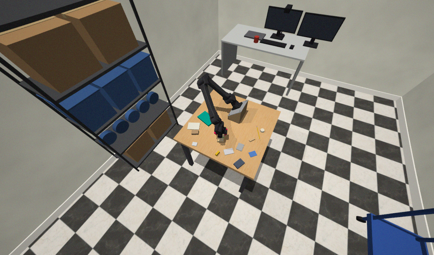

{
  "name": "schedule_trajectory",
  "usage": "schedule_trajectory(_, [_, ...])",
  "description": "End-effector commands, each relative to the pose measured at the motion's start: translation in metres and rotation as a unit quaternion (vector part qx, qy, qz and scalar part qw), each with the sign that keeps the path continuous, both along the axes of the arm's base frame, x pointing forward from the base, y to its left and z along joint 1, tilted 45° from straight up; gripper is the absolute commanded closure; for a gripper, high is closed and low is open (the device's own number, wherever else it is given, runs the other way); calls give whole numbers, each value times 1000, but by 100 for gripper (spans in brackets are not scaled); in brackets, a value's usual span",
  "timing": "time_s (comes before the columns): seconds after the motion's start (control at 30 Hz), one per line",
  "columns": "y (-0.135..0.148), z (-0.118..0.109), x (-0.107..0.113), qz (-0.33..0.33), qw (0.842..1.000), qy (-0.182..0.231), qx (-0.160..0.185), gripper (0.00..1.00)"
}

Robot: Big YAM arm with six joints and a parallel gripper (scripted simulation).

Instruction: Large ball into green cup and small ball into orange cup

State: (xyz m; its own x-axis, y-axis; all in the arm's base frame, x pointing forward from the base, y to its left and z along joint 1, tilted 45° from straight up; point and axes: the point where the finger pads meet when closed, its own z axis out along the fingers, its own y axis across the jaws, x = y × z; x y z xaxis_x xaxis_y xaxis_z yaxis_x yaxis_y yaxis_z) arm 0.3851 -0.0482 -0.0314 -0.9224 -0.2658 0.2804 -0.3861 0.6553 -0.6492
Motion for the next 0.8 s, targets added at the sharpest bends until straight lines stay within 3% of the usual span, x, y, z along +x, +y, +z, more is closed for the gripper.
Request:
schedule_trajectory(0.0, [-7, -7, 2, 2, 1000, -1, -1, 13])
schedule_trajectory(0.23, [-14, -14, 2, 2, 1000, 0, -1, 13])
schedule_trajectory(0.27, [-10, -7, 12, 8, 1000, -16, 2, 13])
schedule_trajectory(0.33, [-19, -19, 2, 2, 1000, 0, -1, 13])
schedule_trajectory(0.77, [-33, -30, 4, 3, 1000, -6, 0, 13])
